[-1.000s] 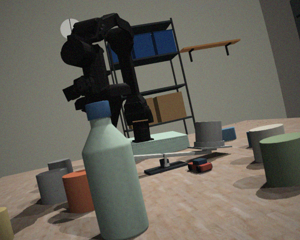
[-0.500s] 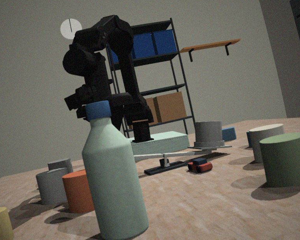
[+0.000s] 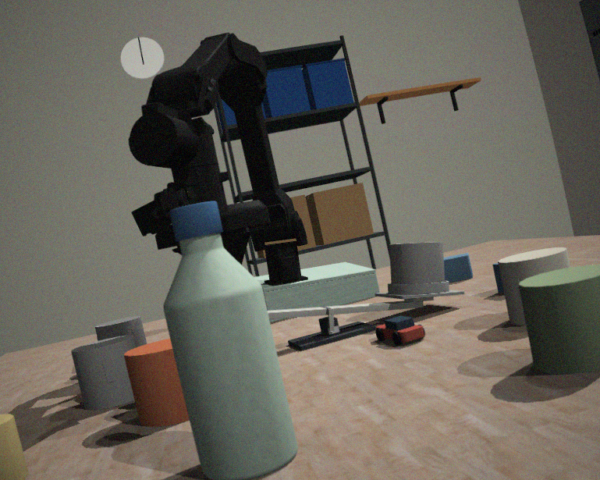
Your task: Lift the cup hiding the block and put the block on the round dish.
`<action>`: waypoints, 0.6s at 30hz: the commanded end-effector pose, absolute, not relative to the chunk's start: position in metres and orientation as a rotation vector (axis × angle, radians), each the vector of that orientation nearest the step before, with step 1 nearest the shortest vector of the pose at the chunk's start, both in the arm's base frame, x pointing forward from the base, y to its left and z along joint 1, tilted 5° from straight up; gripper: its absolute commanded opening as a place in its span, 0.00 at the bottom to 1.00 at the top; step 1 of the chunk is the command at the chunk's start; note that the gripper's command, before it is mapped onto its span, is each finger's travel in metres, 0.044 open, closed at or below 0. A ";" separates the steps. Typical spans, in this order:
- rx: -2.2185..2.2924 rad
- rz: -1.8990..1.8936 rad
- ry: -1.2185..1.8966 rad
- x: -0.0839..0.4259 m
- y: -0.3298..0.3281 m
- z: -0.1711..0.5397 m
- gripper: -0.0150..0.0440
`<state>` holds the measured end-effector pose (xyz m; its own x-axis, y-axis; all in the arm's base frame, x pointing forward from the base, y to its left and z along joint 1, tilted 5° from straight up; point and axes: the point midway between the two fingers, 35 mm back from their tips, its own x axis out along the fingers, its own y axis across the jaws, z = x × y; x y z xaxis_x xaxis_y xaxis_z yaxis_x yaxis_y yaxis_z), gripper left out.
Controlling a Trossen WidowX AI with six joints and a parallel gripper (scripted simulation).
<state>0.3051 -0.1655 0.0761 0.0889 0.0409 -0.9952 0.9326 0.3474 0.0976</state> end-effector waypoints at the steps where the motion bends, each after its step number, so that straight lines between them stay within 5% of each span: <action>1: 1.005 -0.870 1.309 0.304 -0.165 0.074 0.48; 4: 1.005 -0.870 1.309 0.304 -0.165 0.074 0.45; 9: 1.005 -0.870 1.309 0.305 -0.167 0.086 0.25; 18: 1.004 -0.871 1.307 0.303 -0.170 0.132 0.25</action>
